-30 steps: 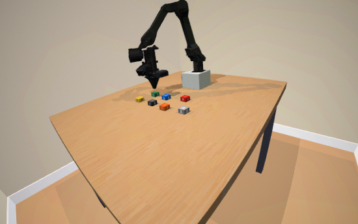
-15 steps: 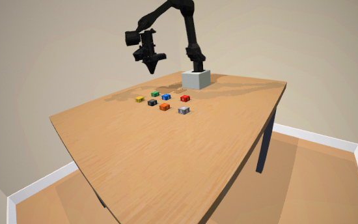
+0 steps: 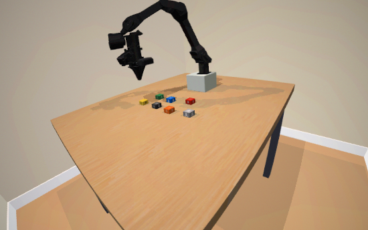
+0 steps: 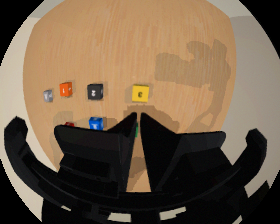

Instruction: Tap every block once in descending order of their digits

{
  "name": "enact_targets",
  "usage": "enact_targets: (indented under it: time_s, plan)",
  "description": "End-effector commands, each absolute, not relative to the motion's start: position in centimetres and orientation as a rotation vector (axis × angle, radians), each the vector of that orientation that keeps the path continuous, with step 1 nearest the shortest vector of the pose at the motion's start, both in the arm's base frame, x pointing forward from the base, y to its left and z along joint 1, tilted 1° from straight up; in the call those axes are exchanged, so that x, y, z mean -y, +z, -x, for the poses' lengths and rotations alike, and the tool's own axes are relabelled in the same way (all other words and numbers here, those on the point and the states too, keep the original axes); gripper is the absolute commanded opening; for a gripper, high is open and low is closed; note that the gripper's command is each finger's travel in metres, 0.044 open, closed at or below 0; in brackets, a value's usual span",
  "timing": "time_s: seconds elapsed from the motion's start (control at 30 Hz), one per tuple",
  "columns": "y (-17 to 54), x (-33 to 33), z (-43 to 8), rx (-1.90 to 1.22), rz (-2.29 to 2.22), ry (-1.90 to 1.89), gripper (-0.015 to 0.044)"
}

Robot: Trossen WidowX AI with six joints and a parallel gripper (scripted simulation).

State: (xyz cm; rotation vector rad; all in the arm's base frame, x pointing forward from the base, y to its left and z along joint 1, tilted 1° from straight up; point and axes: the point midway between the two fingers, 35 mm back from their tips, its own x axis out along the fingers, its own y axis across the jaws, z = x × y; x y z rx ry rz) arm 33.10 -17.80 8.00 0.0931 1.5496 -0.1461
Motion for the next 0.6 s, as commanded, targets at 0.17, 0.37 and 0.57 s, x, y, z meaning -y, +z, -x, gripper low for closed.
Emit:
enact_targets:
  time_s: [0.17,0.37,0.57]
  plan:
    - [2.7,18.2,-34.0,-1.543,-0.099,-0.156,0.002]
    - [0.1,18.2,-33.9,-1.545,-0.093,-0.152,0.002]
    - [0.0,18.2,-33.9,-1.545,-0.093,-0.152,0.002]
